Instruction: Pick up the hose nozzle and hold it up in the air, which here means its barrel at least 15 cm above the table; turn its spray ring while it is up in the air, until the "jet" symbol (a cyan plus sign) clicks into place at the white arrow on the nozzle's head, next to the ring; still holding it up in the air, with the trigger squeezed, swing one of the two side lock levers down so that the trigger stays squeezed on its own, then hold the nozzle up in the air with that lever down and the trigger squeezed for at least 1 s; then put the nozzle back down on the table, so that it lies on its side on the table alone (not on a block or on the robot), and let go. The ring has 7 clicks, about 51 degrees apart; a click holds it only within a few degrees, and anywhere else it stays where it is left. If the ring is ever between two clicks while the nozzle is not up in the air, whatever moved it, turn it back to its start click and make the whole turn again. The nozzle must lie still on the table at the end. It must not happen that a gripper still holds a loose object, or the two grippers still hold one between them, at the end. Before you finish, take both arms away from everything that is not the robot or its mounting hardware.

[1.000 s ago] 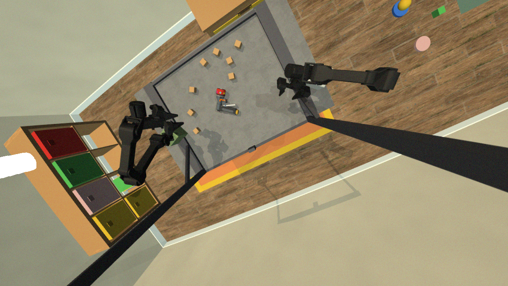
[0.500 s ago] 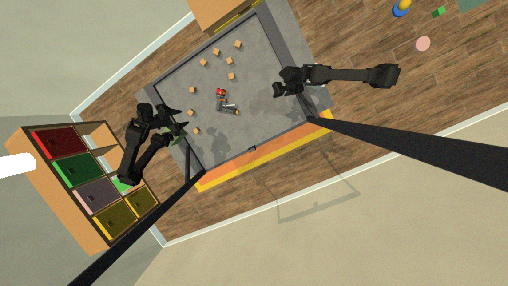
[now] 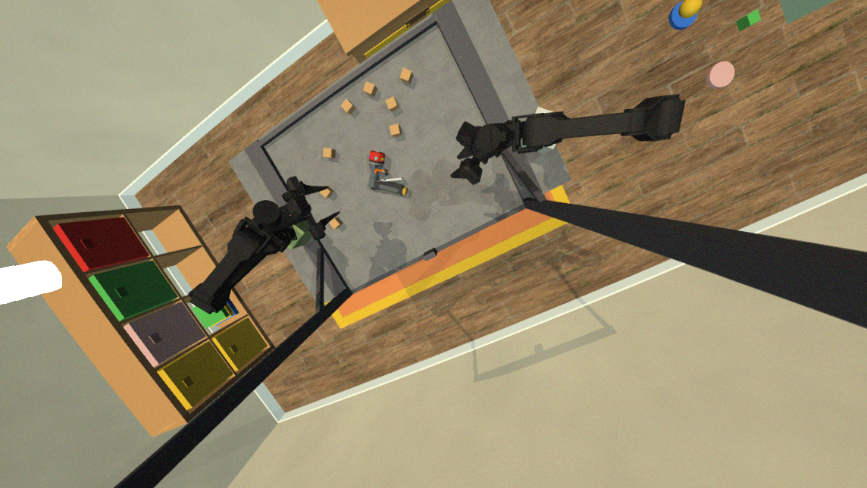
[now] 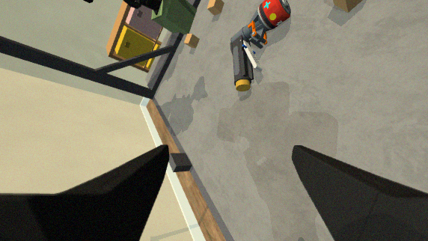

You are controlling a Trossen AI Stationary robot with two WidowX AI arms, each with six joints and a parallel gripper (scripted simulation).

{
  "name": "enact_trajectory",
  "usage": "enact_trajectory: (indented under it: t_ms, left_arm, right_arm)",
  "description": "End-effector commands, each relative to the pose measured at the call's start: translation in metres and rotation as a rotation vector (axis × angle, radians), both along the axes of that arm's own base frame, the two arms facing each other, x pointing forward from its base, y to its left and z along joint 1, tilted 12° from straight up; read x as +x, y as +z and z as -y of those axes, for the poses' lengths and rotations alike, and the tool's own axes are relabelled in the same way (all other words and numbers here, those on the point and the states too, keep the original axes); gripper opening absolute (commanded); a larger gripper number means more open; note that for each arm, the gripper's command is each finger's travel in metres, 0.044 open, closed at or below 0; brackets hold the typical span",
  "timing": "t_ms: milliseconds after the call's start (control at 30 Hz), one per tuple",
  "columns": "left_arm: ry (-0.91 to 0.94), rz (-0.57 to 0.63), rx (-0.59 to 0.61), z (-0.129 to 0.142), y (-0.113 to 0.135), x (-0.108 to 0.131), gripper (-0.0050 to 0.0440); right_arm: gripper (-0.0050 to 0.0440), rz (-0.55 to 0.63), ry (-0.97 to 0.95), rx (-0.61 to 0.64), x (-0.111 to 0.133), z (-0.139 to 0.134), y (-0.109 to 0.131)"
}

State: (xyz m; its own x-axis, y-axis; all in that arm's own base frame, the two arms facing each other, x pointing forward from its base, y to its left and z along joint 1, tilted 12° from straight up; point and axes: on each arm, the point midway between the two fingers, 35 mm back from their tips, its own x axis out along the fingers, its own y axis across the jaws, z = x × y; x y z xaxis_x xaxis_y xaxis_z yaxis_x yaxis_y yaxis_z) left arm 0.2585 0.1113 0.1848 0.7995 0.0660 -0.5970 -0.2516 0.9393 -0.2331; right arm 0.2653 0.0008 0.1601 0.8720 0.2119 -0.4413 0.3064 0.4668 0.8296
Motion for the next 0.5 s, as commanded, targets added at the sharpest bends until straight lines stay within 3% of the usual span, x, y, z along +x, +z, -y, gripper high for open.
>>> enact_trajectory:
  t_ms: [0, 367, 467]
  left_arm:
    - [-0.025, 0.078, 0.098, 0.009, 0.017, 0.017, 0.0398]
    - [-0.104, 0.329, 0.267, 0.049, 0.069, 0.050, 0.0398]
    - [-0.109, 0.353, 0.276, 0.054, 0.073, 0.052, 0.0398]
  right_arm:
    - [0.0397, 0.121, 0.038, -0.178, 0.017, 0.002, 0.029]
    - [0.0397, 0.371, 0.079, -0.624, 0.041, 0.004, 0.092]
    - [0.0397, 0.391, 0.079, -0.661, 0.043, 0.003, 0.098]
